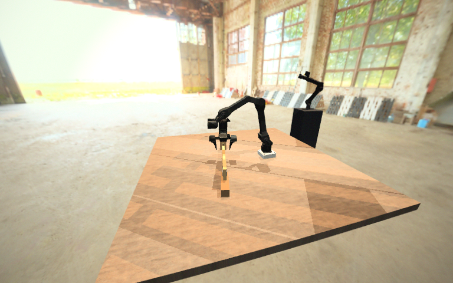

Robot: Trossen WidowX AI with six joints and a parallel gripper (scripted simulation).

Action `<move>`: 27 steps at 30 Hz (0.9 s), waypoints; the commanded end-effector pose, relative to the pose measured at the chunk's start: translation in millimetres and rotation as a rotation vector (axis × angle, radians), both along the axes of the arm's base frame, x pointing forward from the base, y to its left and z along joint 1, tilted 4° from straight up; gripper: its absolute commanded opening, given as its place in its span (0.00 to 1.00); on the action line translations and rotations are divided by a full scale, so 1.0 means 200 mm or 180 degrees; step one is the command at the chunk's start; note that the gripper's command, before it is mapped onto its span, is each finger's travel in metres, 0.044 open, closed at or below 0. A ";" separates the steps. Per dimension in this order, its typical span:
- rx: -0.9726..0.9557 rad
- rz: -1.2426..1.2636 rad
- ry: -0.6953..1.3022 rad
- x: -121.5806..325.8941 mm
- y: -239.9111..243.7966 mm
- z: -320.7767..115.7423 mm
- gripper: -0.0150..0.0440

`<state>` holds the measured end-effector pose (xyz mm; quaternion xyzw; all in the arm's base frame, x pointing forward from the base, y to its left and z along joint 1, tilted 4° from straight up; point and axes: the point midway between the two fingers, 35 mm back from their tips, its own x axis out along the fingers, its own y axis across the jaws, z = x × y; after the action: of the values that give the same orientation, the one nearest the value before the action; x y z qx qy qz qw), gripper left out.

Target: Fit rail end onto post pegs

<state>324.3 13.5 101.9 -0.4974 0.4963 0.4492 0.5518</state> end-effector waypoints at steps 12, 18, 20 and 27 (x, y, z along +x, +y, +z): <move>0.0013 0.0010 0.0034 0.00 0.00 -0.13 1.00; 0.0013 0.0010 0.0034 0.01 0.00 -0.18 1.00; 0.0013 0.0010 0.0034 0.01 0.00 -0.19 1.00; 0.0013 0.0010 0.0035 0.01 0.00 -0.24 1.00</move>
<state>327.6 13.4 59.3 -0.4973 0.4965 0.4494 0.5516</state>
